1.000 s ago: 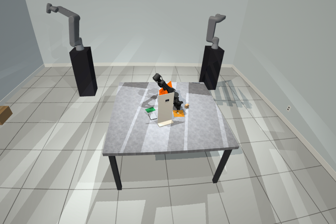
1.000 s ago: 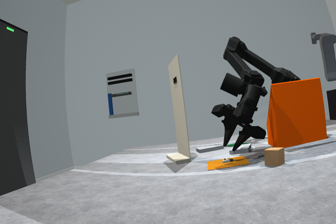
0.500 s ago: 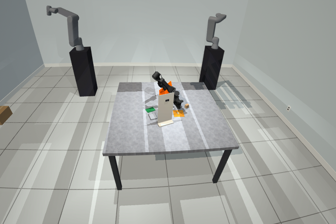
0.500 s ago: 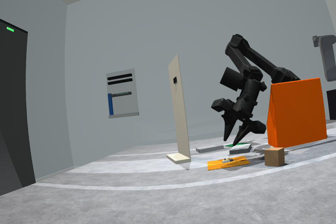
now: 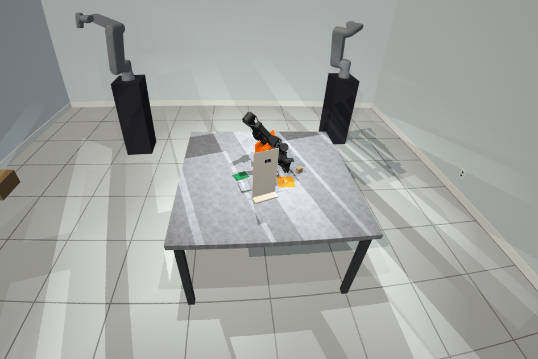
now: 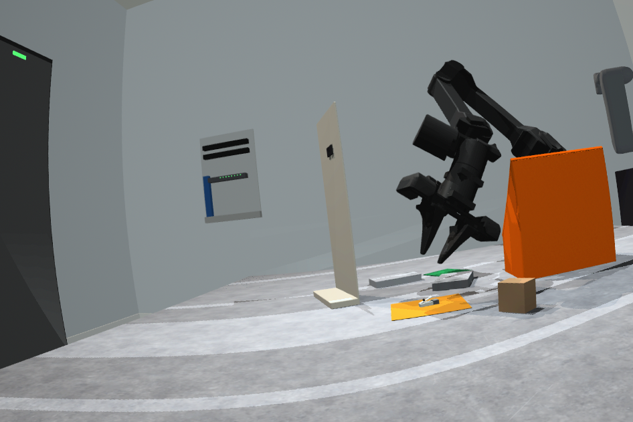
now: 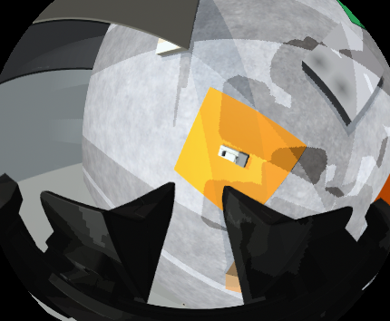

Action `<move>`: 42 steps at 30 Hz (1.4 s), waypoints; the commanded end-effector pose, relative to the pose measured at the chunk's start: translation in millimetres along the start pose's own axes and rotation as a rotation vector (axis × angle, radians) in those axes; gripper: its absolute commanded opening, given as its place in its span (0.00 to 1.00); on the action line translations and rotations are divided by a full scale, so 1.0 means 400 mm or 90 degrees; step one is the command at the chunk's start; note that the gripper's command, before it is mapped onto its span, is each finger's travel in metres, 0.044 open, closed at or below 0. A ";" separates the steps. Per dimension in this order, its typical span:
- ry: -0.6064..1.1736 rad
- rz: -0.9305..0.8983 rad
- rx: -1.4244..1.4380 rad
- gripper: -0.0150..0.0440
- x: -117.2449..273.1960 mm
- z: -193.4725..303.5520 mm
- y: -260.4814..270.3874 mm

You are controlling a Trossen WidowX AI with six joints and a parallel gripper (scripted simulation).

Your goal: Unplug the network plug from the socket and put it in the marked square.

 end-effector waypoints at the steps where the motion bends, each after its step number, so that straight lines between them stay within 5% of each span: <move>1: -0.004 -0.004 -0.005 0.52 0.012 -0.005 0.014; 42: 0.003 -0.005 -0.004 0.52 0.146 -0.017 0.098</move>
Point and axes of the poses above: the point midway between the two fingers, 35 mm back from their tips, its own x axis back along the fingers, its own y axis across the jaws, z = x × y, the point moved 8 cm from there along x, back along the fingers, and after that the axes turned 13 degrees about x, right-handed, at the moved point
